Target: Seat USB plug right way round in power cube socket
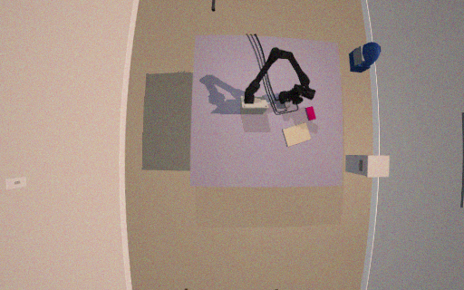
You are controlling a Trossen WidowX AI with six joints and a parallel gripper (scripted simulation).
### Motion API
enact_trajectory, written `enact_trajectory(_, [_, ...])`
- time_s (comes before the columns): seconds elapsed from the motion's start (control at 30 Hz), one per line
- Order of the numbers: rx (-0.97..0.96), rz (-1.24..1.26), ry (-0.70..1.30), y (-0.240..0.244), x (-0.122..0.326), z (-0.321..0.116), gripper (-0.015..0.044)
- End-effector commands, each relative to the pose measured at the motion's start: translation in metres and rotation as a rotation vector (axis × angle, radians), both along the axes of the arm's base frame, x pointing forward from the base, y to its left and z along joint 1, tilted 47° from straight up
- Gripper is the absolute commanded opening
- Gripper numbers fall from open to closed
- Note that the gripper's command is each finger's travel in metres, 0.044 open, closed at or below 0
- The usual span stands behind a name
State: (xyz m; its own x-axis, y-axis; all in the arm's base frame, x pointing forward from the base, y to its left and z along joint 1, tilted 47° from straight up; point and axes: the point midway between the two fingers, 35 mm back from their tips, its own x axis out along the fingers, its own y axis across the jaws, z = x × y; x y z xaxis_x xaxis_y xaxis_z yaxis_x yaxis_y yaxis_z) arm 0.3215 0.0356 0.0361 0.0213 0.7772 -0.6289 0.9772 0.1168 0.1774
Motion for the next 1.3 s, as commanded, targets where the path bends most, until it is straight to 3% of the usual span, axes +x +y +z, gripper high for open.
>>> enact_trajectory(0.0, [0.006,-0.003,0.003,0.001,-0.0001,-0.0002,0.0])
enact_trajectory(1.27, [0.006,-0.003,0.003,0.0044,0.0001,-0.0033,0.0])
